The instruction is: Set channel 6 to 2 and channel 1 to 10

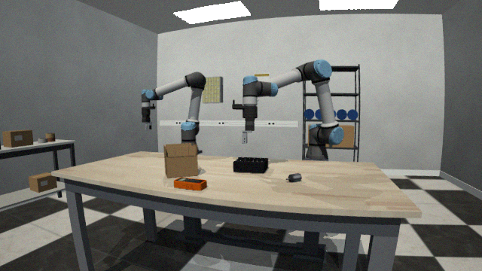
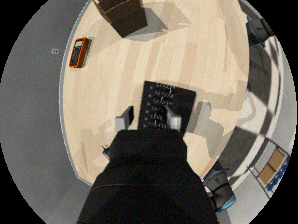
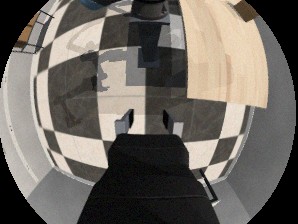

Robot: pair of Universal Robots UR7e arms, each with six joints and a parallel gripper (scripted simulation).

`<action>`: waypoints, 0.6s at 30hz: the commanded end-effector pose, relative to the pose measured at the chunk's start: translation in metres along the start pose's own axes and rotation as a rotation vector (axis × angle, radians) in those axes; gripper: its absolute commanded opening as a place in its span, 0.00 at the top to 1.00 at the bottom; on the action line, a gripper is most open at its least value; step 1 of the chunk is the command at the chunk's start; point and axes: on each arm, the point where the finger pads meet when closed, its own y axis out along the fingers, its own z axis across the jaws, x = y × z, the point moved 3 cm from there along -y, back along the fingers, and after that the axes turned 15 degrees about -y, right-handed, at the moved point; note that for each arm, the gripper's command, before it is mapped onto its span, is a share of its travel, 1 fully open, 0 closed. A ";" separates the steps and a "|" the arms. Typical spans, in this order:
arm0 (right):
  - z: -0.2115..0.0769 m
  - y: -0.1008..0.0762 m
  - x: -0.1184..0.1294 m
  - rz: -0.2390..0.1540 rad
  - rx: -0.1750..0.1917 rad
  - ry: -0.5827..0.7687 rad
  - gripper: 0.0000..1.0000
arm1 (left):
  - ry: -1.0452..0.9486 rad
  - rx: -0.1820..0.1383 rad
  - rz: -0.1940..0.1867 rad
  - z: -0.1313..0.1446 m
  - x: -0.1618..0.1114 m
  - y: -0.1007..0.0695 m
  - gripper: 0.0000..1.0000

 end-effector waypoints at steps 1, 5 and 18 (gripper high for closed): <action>0.000 0.000 0.000 -0.002 0.000 0.000 0.00 | 0.110 -0.003 0.009 -0.002 -0.002 0.001 0.00; 0.000 0.000 0.000 -0.002 0.000 0.000 0.00 | 0.268 -0.014 0.011 -0.004 -0.003 0.005 0.00; 0.000 0.000 0.000 -0.002 0.000 0.000 0.00 | 0.659 -0.044 0.009 -0.013 -0.004 0.016 0.00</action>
